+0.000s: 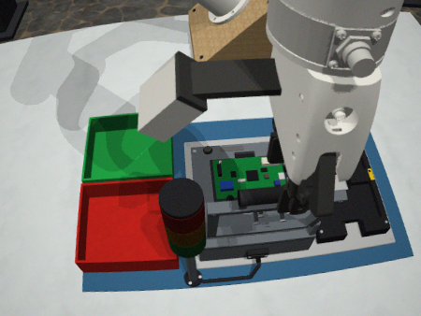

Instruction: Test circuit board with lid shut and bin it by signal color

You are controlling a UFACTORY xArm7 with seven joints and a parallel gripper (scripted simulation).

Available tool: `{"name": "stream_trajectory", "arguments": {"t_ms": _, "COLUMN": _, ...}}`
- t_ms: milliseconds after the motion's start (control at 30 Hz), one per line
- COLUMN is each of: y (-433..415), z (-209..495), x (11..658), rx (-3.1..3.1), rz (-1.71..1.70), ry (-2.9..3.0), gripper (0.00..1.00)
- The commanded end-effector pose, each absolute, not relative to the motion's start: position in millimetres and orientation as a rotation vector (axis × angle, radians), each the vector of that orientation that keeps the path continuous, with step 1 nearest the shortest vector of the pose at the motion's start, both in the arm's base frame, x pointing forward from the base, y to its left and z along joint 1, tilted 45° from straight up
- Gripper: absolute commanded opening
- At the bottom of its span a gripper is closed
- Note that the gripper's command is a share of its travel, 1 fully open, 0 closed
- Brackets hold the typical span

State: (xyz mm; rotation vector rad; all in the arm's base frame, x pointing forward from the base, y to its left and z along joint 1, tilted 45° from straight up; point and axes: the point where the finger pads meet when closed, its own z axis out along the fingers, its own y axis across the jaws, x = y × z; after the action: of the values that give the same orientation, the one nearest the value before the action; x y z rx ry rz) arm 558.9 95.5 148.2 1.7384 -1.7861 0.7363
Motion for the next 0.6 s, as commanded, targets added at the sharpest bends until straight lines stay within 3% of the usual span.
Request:
{"name": "stream_trajectory", "arguments": {"t_ms": 0, "y": 91.6, "z": 143.3, "x": 559.4, "rx": 1.743, "rz": 0.739, "ry": -1.788, "gripper": 0.51}}
{"name": "stream_trajectory", "arguments": {"t_ms": 567, "y": 76.9, "z": 128.0, "x": 559.7, "rx": 1.743, "rz": 0.739, "ry": -1.788, "gripper": 0.51}}
